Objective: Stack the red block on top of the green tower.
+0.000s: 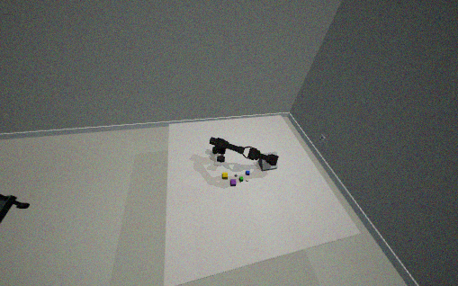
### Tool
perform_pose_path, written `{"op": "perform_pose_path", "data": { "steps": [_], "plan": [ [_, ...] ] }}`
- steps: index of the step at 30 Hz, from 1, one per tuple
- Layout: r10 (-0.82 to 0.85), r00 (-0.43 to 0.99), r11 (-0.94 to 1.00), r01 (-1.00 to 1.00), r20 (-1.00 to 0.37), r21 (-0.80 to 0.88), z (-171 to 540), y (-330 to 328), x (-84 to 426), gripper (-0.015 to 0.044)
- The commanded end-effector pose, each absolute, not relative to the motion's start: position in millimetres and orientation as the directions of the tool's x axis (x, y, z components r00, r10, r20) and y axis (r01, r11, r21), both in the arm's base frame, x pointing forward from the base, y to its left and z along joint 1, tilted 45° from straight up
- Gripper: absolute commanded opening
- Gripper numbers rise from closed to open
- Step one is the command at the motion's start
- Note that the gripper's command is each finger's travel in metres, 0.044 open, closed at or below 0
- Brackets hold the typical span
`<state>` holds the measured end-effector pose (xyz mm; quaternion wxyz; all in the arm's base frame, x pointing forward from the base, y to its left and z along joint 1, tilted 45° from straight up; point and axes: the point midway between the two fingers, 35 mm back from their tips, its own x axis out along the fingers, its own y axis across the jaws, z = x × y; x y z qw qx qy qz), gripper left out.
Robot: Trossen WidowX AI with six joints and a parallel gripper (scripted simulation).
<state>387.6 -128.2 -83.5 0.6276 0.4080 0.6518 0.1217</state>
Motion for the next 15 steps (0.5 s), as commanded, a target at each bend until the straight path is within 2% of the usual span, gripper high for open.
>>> {"op": "perform_pose_path", "data": {
  "steps": [1, 15],
  "plan": [
    [0.687, 0.123, 0.632, 0.385, -0.717, 0.672, -86.5, -125.8, 387.6, 0.044],
    [0.687, 0.123, 0.632, 0.385, -0.716, 0.673, -102.3, -109.9, 390.4, 0.044]
  ]
}}
